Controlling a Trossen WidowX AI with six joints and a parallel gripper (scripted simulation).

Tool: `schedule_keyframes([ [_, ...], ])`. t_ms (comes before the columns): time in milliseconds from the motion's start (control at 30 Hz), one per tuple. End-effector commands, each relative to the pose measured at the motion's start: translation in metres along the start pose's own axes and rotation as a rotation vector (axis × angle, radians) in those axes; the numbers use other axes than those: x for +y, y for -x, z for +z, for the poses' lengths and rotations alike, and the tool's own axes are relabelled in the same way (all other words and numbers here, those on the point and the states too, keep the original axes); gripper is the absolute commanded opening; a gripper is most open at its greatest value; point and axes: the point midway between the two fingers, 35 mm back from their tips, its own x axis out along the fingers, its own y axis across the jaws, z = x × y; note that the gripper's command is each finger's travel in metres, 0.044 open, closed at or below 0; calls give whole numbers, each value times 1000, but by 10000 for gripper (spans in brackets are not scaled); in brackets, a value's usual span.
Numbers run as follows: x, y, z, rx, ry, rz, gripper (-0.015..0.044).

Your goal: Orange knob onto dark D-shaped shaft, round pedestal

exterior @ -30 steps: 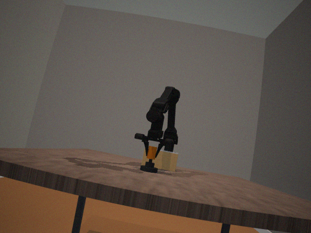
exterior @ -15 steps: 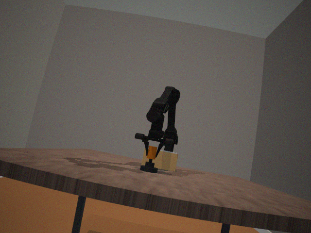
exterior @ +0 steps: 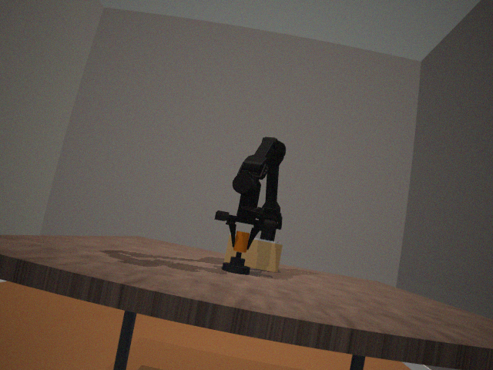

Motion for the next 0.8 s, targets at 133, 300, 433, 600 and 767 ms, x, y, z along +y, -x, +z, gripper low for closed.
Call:
schedule_keyframes([
  [133, -2, 0, 4, -6, 6, -5, 0],
  [300, -3, 1, 6, -7, 6, -5, 0],
  [433, -3, -3, 5, -6, 6, -5, 0],
  [600, -3, -3, 5, -6, 6, -5, 0],
  [767, -2, 0, 4, -6, 6, -5, 0],
])
